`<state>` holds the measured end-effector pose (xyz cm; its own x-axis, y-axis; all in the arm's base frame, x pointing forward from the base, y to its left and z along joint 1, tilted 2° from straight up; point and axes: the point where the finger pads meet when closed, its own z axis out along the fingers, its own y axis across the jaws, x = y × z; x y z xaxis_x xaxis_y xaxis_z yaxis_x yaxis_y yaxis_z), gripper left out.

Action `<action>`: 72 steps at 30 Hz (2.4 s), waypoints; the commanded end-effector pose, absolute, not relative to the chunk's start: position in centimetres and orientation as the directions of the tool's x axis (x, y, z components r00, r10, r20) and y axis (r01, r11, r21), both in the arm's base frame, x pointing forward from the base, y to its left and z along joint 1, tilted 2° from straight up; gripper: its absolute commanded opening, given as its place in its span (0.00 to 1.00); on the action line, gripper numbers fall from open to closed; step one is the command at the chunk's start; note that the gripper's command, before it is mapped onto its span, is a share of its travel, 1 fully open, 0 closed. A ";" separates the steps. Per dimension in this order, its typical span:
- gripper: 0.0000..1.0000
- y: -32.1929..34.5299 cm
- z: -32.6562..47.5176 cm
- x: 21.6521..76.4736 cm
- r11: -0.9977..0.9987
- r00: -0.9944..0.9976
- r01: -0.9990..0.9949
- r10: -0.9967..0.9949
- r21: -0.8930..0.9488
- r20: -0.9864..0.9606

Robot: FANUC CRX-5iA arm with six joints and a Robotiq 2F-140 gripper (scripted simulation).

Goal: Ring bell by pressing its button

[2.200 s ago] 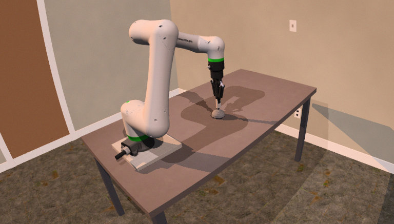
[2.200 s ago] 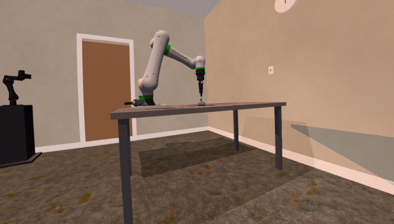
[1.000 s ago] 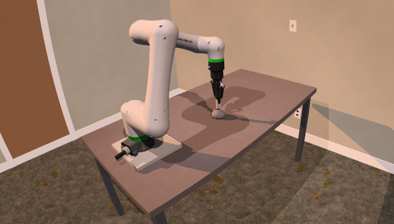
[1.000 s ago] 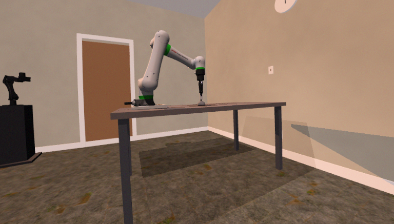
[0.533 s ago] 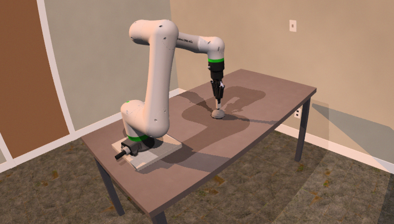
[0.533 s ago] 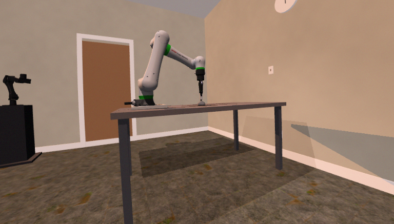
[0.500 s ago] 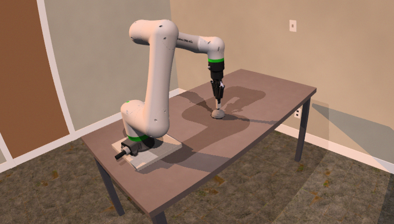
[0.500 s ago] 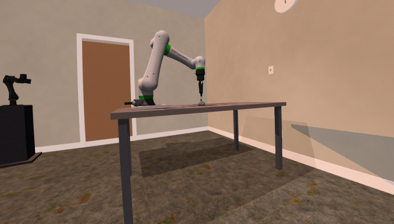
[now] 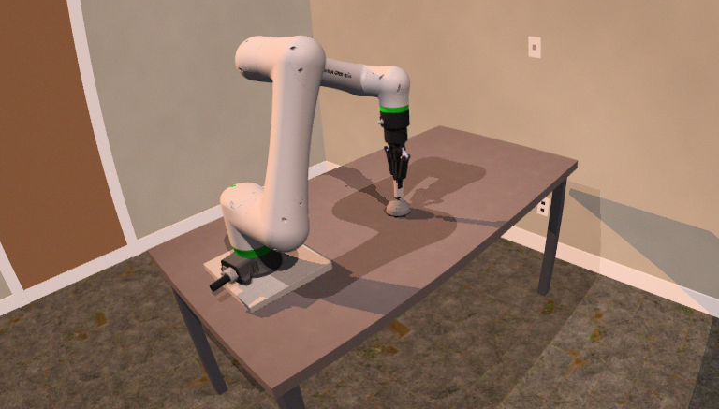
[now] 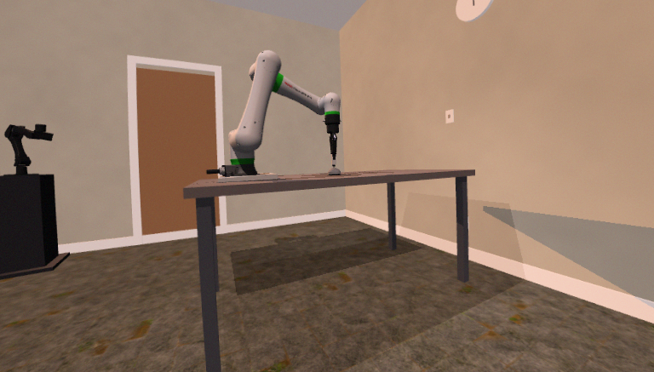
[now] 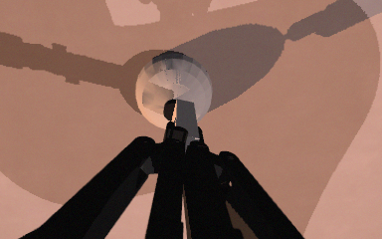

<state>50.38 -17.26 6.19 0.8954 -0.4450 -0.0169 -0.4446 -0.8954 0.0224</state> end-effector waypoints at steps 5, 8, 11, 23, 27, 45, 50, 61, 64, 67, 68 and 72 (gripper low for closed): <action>0.00 -17.3 7.1 50.4 -0.895 0.895 -0.445 -0.445 0.022 -0.016; 0.00 -17.2 7.8 50.4 -0.895 0.895 -0.445 -0.445 0.022 -0.016; 0.00 -17.2 8.6 50.5 -0.895 0.895 -0.445 -0.445 0.022 -0.016; 0.00 -17.2 11.3 50.5 -0.895 0.895 -0.445 -0.445 0.022 -0.016; 0.00 -17.2 12.1 50.5 -0.895 0.895 -0.445 -0.445 0.022 -0.016; 0.00 -17.2 12.8 50.6 -0.895 0.895 -0.445 -0.445 0.022 -0.016; 0.00 -17.2 12.8 50.6 -0.895 0.895 -0.445 -0.445 0.022 -0.016; 0.00 -17.2 12.8 50.6 -0.895 0.895 -0.445 -0.445 0.022 -0.016; 0.00 -17.2 12.8 50.6 -0.895 0.895 -0.445 -0.445 0.022 -0.016; 0.00 -17.2 12.8 50.6 -0.895 0.895 -0.445 -0.445 0.022 -0.016; 0.00 -17.2 12.8 50.6 -0.895 0.895 -0.445 -0.445 0.022 -0.016; 0.00 -17.2 12.8 50.6 -0.895 0.895 -0.445 -0.445 0.022 -0.016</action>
